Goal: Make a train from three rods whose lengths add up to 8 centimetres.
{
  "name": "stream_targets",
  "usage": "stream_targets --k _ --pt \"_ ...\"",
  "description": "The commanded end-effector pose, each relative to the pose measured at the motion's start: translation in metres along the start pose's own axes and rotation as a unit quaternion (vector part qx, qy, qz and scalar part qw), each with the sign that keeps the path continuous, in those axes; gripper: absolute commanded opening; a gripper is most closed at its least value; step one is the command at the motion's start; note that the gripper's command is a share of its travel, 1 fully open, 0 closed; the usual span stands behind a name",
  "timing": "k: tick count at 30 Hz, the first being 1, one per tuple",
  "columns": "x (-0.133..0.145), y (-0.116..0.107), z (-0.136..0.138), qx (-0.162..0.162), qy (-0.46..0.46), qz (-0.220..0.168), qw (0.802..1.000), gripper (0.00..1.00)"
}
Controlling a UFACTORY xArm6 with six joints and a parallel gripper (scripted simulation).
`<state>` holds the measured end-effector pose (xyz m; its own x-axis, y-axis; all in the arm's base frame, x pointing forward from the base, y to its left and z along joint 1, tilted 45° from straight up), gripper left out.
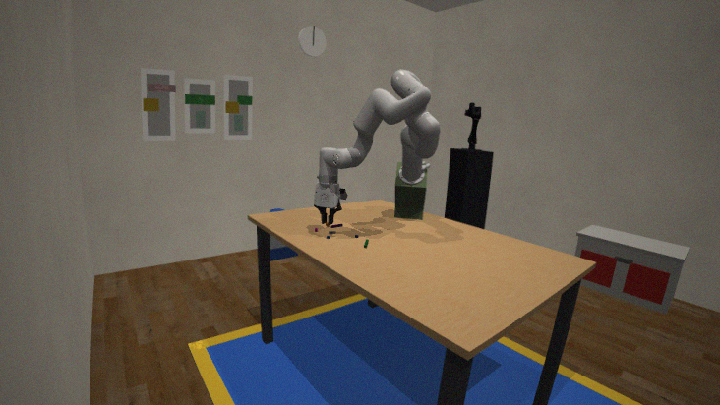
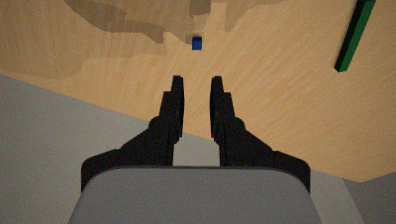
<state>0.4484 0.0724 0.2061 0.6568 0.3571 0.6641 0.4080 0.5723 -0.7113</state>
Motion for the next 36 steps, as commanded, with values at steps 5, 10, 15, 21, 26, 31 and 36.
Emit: stream_targets --k 5,10,15,21,26,31,36 --pt "0.001 -0.001 0.0 -0.001 0.0 -0.001 1.0 0.24" --pt "0.001 0.0 0.0 -0.001 0.0 -0.001 1.0 0.24" --pt "0.001 0.002 0.0 -0.001 0.0 -0.001 1.0 0.24" --pt "0.001 0.007 0.0 -0.001 0.0 -0.001 1.0 0.24" --pt "0.001 0.01 0.0 -0.001 0.0 -0.001 1.0 0.24" --pt "0.001 0.017 0.0 -0.001 0.0 -0.001 1.0 0.24" --pt "0.002 0.025 0.0 -0.001 0.0 -0.001 1.0 0.24"
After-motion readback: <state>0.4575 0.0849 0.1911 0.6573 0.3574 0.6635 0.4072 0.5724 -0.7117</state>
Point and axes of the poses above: the point where the finger pads meet when closed, its own y axis out along the fingers, its own z axis across the jaws, x = y × z, the point moved 8 cm from there along -y, back along the fingers, and after that the axes turned 4 degrees about y, right-handed, at the moved point
